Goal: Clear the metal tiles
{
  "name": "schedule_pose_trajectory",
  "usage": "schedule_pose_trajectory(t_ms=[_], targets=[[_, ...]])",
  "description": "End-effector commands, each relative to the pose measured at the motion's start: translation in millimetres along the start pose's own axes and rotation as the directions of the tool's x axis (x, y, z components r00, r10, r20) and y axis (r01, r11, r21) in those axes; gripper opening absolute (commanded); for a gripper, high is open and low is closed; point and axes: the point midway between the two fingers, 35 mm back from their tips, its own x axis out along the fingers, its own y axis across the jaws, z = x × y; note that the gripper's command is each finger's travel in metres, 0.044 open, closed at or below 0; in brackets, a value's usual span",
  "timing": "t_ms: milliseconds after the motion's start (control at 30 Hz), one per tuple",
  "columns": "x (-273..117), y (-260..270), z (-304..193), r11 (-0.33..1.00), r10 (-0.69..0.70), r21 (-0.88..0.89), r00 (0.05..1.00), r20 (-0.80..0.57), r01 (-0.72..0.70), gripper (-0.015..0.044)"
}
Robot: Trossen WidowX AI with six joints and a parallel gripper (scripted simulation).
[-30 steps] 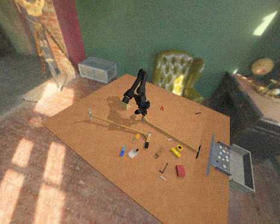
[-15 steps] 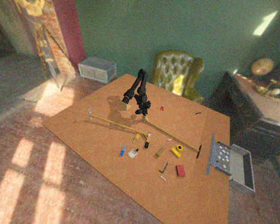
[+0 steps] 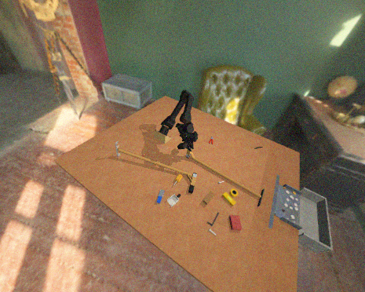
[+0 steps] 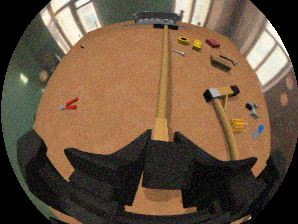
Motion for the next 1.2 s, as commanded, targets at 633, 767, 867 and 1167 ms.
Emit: schedule_pose_trajectory(t_ms=[633,767,867,1167], targets=[[17.0,3.3,32.3,1.000,0.001,-0.014,1.000,0.007,-0.001,0.0000],[20.6,4.2,37.4,1.000,0.002,-0.015,1.000,0.007,-0.002,0.0000],[23.4,4.9,41.2,1.000,0.003,-0.016,1.000,0.007,-0.003,0.0000],[32.0,7.1,52.5,1.000,0.007,-0.018,1.000,0.008,-0.007,0.0000]])
